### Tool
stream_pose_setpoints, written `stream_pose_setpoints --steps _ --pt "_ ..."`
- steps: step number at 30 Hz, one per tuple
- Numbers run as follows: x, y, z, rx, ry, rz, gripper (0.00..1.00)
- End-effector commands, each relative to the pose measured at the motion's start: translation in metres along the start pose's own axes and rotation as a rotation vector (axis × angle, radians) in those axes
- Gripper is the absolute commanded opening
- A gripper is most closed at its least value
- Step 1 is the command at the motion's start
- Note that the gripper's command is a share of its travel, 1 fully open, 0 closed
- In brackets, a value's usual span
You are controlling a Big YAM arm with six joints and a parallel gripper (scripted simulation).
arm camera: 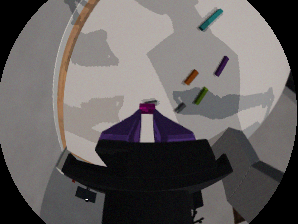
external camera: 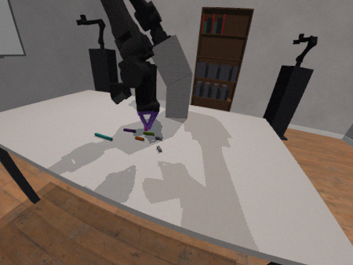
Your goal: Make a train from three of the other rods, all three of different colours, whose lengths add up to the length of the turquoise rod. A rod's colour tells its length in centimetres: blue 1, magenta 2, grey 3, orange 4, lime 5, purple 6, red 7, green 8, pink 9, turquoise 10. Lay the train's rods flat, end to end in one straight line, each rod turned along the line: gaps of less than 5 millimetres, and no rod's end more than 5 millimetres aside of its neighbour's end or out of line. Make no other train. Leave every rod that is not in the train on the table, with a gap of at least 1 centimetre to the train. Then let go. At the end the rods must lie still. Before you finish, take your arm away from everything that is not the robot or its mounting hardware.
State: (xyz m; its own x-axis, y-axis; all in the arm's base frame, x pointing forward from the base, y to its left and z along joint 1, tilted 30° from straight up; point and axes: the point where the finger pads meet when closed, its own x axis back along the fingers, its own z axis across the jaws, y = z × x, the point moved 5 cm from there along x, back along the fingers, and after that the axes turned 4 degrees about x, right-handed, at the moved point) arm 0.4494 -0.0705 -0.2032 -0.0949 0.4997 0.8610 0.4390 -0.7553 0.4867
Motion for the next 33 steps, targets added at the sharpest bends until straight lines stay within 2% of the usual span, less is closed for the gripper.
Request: stream_pose_setpoints --steps 1,6,7,12,14,18,19,20,23,26,27,29,30,33 --pt "-0.007 -0.007 -0.013 -0.012 -0.040 0.019 0.15" --pt "-0.008 -0.006 -0.013 -0.016 -0.041 0.019 0.15" --pt "-0.007 -0.001 -0.005 -0.021 -0.028 0.011 0.15" --pt "-0.008 -0.002 -0.011 0.001 -0.033 0.016 0.15" --pt "0.003 0.019 -0.009 -0.018 0.005 0.000 0.15" --pt "-0.002 0.059 -0.050 0.019 0.005 0.018 0.15" --pt "-0.002 0.059 -0.050 0.019 0.005 0.018 0.15" --pt "-0.004 0.073 -0.067 0.033 0.006 0.022 0.15" --pt "-0.004 0.073 -0.067 0.033 0.006 0.022 0.15" --pt "-0.007 0.114 -0.130 0.085 0.009 0.028 0.15" --pt "-0.007 0.114 -0.130 0.085 0.009 0.028 0.15" --pt "-0.006 0.134 -0.176 0.124 0.008 0.024 0.15" --pt "-0.006 0.135 -0.178 0.124 0.008 0.024 0.15" --pt "-0.001 0.154 -0.243 0.178 0.000 0.009 0.15"
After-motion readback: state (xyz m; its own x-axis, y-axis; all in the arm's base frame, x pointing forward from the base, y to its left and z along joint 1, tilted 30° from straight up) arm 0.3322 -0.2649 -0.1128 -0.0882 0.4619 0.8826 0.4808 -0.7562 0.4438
